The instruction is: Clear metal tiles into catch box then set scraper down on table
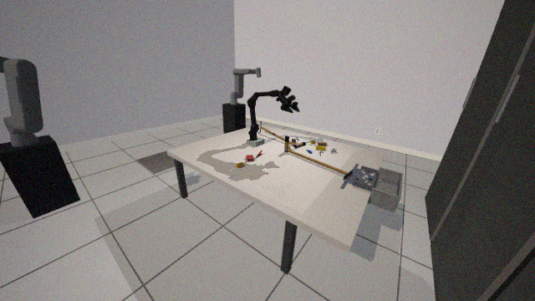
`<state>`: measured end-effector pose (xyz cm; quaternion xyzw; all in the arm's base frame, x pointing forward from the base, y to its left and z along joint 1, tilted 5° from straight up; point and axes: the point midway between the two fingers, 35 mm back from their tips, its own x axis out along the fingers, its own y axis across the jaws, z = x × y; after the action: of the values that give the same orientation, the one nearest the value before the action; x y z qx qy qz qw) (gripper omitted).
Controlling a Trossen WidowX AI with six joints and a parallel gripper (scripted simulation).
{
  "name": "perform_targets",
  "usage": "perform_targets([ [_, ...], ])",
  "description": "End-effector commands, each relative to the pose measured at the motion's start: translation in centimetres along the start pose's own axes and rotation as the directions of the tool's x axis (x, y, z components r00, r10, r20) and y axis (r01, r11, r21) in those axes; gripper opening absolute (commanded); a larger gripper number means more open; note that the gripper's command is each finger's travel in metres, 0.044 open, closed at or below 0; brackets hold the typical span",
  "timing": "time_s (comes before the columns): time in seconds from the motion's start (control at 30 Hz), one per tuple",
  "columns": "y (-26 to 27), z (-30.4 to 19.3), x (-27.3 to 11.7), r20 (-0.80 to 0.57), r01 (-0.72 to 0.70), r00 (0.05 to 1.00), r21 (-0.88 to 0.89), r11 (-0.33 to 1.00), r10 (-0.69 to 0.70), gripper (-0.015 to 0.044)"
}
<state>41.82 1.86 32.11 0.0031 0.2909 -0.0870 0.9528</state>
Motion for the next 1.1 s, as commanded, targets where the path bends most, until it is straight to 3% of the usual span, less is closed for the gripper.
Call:
perform_targets([
  [0.0,-0.1,-0.2,-1.0,0.022,0.002,1.0,-0.007,1.0,-0.002,0.044],
  [1.07,-1.4,-1.8,-10.1,0.251,-0.022,0.968,0.005,1.0,0.02,0.044],
])
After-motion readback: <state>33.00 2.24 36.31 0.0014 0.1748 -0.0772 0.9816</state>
